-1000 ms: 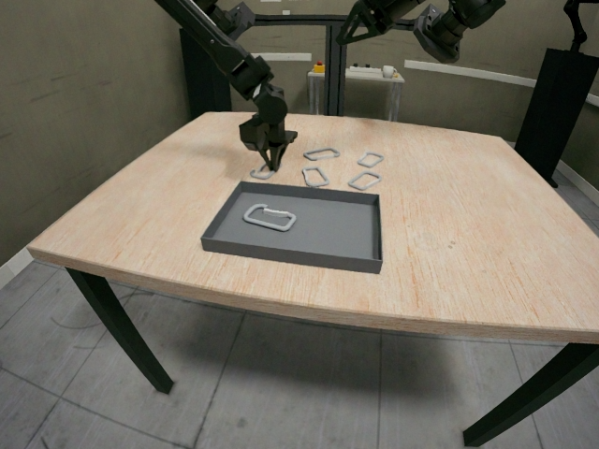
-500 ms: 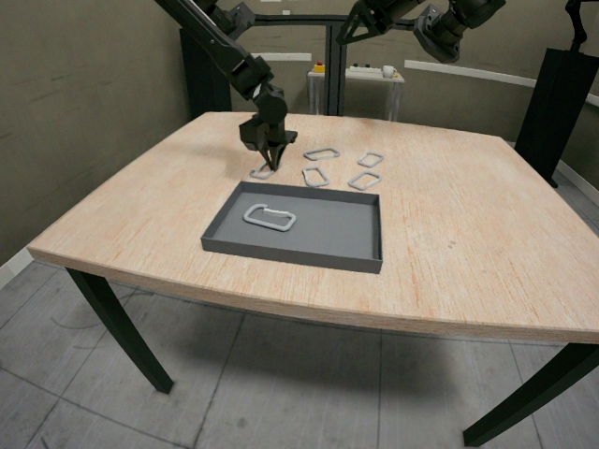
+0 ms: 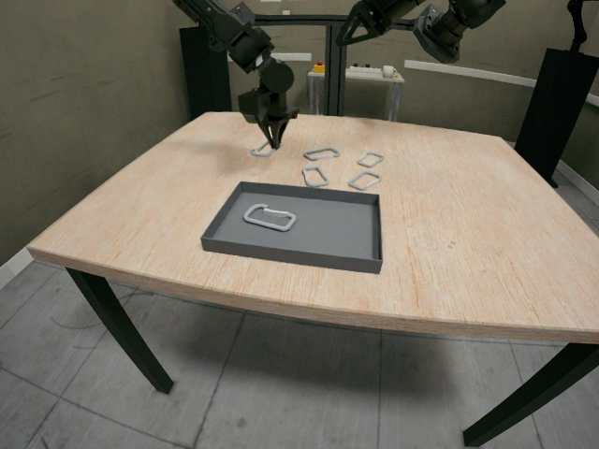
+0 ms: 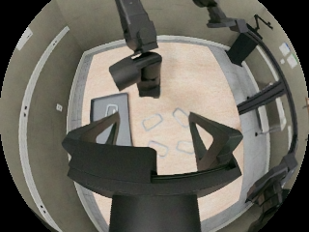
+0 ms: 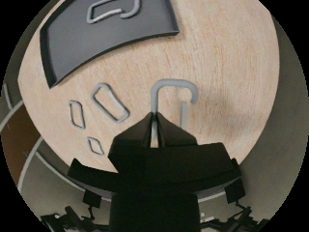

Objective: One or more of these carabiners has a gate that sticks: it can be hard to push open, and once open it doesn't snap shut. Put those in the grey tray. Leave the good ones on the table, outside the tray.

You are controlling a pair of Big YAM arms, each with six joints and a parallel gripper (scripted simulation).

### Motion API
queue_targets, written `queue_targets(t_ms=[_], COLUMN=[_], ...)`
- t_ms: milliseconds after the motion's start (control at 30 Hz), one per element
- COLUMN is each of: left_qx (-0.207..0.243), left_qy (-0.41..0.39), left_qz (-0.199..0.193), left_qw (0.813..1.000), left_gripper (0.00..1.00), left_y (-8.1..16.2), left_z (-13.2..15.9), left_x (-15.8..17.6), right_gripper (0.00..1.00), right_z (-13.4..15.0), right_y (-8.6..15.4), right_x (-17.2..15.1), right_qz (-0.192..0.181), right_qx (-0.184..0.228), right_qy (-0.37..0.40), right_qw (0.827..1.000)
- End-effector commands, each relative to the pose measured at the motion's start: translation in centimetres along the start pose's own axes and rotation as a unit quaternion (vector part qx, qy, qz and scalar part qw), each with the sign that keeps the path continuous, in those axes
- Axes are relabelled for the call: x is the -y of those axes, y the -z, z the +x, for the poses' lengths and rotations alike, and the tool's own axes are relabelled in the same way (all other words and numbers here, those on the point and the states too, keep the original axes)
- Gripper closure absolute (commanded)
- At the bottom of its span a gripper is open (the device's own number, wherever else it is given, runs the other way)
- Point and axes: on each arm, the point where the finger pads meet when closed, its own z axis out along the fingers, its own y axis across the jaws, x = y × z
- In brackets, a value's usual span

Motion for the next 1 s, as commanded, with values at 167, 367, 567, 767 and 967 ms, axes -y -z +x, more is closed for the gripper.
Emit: queue_targets(t_ms=[167, 367, 567, 767, 967], left_qx=[-0.001, -0.001, 0.012, 0.041, 0.055], left_qy=[0.093, 0.163, 0.213, 0.292, 0.324], left_qz=[-0.117, -0.228, -0.290, -0.379, -0.422], left_qw=[0.989, 0.960, 0.933, 0.877, 0.845], left_gripper=[0.00, 0.00, 0.00, 0.00, 0.00], left_y=[-2.3, -2.6, -2.0, -0.2, 1.0], left_z=[-1.3, -1.3, -1.2, -0.8, -0.7], left_x=[-2.0, -3.2, -3.5, -3.5, -3.8], right_gripper=[1.00, 1.00, 1.00, 1.00, 1.00], right_z=[-6.5, -11.4, -14.2, -17.7, -18.9], right_y=[-1.2, -0.9, -1.4, -1.5, -1.5], right_x=[-2.5, -5.8, -6.5, -8.3, -8.9], right_qz=[0.020, 0.014, 0.018, 0.017, 0.017], right_qx=[-0.019, -0.015, -0.017, -0.015, -0.014], right_qy=[0.008, 0.008, 0.003, 0.001, -0.002], right_qw=[1.000, 1.000, 1.000, 1.000, 1.000])
